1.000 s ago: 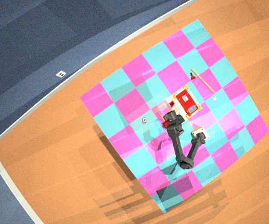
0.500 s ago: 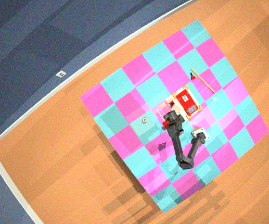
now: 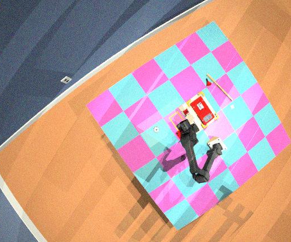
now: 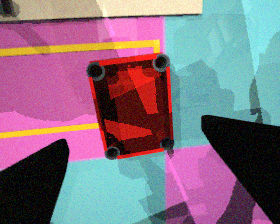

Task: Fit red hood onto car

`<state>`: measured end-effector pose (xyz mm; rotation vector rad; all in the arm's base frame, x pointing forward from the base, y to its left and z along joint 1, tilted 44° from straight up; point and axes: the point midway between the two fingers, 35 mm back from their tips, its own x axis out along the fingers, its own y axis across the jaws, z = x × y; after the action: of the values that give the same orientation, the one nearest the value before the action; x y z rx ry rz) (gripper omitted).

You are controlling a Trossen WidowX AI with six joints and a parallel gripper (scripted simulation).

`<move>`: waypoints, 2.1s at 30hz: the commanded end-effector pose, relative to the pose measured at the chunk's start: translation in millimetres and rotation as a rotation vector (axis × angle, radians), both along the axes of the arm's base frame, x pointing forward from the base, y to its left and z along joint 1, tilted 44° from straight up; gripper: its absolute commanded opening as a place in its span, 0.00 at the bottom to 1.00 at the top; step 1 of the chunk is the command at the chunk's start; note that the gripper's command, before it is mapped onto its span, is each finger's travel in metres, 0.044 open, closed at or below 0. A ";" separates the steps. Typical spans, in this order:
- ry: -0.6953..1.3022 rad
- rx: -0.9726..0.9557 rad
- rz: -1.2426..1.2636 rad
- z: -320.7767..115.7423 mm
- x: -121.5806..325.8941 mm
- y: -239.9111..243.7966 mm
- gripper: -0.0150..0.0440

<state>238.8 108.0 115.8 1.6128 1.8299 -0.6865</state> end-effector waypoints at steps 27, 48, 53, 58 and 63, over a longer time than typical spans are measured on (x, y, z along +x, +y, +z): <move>0.002 0.006 -0.006 -18.6 -4.6 19.8 1.00; 0.003 0.008 -0.006 -28.3 -7.2 29.2 1.00; 0.003 0.008 -0.006 -30.1 -7.4 30.9 1.00; 0.003 0.008 -0.006 -31.9 -7.5 32.6 1.00; 0.003 0.008 -0.006 -33.6 -7.8 34.3 1.00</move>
<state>231.1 140.8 83.4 1.6166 1.8315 -0.6805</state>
